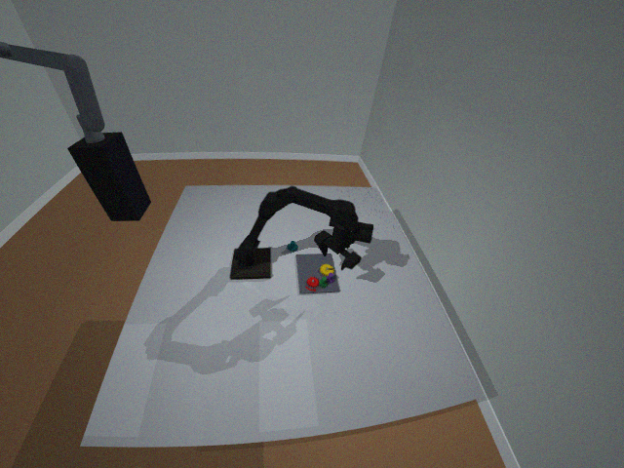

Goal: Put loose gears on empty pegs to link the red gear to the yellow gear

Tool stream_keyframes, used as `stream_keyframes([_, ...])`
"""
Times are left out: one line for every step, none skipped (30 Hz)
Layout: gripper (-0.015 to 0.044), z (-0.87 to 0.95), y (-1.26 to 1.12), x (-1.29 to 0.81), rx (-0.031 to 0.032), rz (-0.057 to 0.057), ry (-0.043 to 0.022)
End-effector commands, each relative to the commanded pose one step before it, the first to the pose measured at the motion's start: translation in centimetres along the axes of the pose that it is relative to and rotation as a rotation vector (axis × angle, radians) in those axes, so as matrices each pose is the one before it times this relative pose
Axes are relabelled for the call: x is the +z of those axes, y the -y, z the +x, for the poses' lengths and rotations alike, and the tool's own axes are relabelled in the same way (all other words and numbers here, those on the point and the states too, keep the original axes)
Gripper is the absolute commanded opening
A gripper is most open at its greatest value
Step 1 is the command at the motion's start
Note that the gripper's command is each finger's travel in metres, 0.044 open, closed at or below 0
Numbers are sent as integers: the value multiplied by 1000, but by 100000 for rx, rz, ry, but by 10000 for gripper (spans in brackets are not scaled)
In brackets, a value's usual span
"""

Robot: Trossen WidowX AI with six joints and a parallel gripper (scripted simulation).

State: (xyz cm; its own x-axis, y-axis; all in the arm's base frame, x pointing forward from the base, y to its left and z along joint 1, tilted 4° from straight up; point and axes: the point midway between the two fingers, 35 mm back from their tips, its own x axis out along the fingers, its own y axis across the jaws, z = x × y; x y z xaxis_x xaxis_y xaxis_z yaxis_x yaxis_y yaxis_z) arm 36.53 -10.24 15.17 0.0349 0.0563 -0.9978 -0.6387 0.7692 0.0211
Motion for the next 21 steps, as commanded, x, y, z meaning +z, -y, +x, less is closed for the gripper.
stream_keyframes([440,4,-38,-25,231,-217,-122])
stream_keyframes([440,0,0,0,0,0,0])
stream_keyframes([440,0,0,0,0,0,0])
stream_keyframes([440,0,0,0,0,0,0])
stream_keyframes([440,0,0,0,0,0,0])
stream_keyframes([440,0,0,0,0,0,0])
stream_keyframes([440,0,0,0,0,0,0])
stream_keyframes([440,0,0,0,0,0,0])
stream_keyframes([440,0,0,0,0,0,0])
stream_keyframes([440,0,0,0,0,0,0])
stream_keyframes([440,0,0,0,0,0,0])
stream_keyframes([440,0,0,0,0,0,0])
stream_keyframes([440,0,0,0,0,0,0])
stream_keyframes([440,0,0,0,0,0,0])
stream_keyframes([440,0,0,0,0,0,0])
stream_keyframes([440,0,0,0,0,0,0])
stream_keyframes([440,0,0,0,0,0,0])
stream_keyframes([440,0,0,0,0,0,0])
stream_keyframes([440,-35,-219,229,4,0,-5])
stream_keyframes([440,-106,-667,674,12,0,-14])
stream_keyframes([440,-176,-1144,1079,22,0,-16])
